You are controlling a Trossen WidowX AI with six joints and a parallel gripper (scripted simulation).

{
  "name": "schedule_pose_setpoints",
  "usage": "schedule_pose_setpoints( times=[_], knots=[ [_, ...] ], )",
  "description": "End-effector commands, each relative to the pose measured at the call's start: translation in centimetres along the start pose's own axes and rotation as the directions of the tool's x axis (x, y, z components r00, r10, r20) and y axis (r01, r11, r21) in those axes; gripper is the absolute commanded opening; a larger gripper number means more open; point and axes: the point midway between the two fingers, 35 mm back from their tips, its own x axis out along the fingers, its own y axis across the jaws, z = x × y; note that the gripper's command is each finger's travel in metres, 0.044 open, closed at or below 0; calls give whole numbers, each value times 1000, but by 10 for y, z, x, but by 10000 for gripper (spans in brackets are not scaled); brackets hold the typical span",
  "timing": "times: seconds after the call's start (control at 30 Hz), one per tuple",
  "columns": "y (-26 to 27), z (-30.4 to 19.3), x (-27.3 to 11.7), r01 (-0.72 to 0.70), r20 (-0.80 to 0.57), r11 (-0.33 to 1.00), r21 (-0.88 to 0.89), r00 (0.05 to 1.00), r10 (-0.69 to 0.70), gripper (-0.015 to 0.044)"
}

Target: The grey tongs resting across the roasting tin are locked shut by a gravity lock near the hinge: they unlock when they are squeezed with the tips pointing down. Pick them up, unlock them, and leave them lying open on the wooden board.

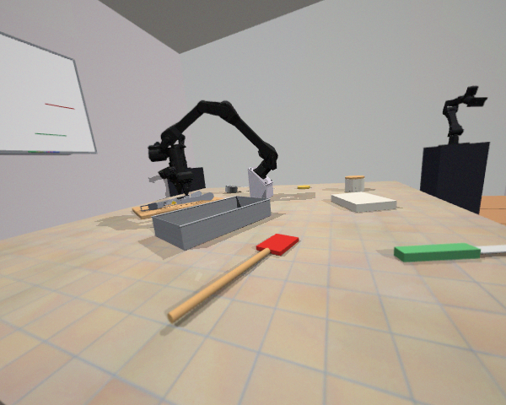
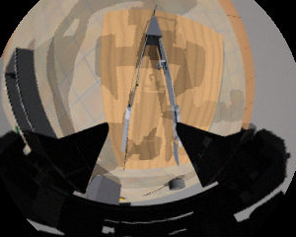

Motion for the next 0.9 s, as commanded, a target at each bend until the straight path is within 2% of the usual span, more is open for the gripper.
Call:
schedule_pose_setpoints(
  times=[0.0,0.23,0.5,0.7,0.87],
  knots=[
    [38,8,-36,7,17,1000,-9,1000,-6,440],
    [130,-1,-97,-12,22,1000,-8,1000,13,440],
    [133,-1,-100,-12,22,1000,-9,1000,13,440],
    [130,-3,-143,1,29,1000,-20,1000,0,440],
    [129,-4,-149,3,30,1000,-22,1000,-2,440]
  ],
)
